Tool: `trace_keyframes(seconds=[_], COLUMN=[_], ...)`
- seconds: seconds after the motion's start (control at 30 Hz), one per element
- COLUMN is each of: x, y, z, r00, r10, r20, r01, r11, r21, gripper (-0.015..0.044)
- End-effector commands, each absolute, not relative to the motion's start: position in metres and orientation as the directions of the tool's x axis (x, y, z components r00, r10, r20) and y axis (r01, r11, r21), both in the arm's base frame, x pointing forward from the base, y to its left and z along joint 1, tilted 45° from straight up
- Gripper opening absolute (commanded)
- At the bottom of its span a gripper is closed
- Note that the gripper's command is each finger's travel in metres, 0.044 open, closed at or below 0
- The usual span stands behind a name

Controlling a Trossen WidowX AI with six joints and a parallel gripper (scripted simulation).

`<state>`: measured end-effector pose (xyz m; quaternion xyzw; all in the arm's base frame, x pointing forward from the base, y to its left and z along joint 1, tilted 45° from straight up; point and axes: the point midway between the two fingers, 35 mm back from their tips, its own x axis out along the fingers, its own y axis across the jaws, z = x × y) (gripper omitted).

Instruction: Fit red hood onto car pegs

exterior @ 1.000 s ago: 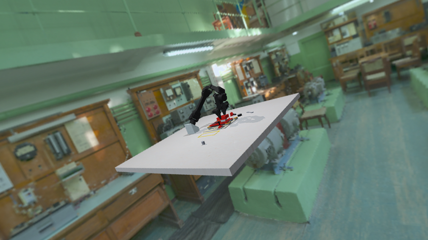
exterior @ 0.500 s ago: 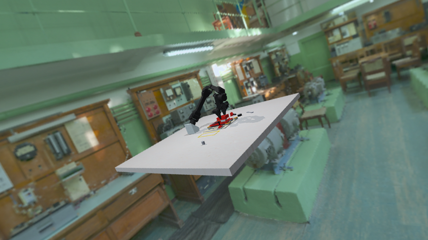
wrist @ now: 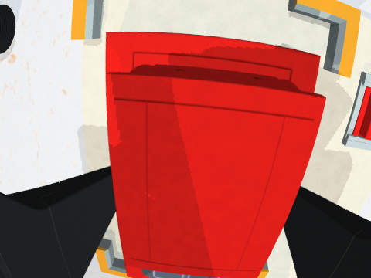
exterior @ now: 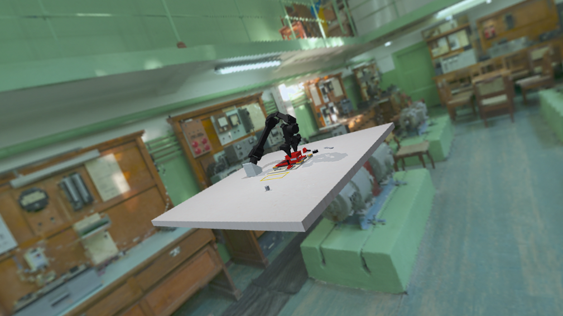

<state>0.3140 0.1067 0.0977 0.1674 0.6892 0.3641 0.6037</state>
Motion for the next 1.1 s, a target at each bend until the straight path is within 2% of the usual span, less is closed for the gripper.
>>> trace_keyframes(seconds=[0.0,1.07], x=[0.3143,0.3132], y=[0.1077,0.1166], z=[0.0971,0.0888], r00=[-0.213,-0.213], r10=[0.673,0.674], r20=[-0.708,-0.708], r01=[-0.205,-0.205], r11=[0.678,0.678], r21=[0.706,0.706], gripper=[0.0,0.0])
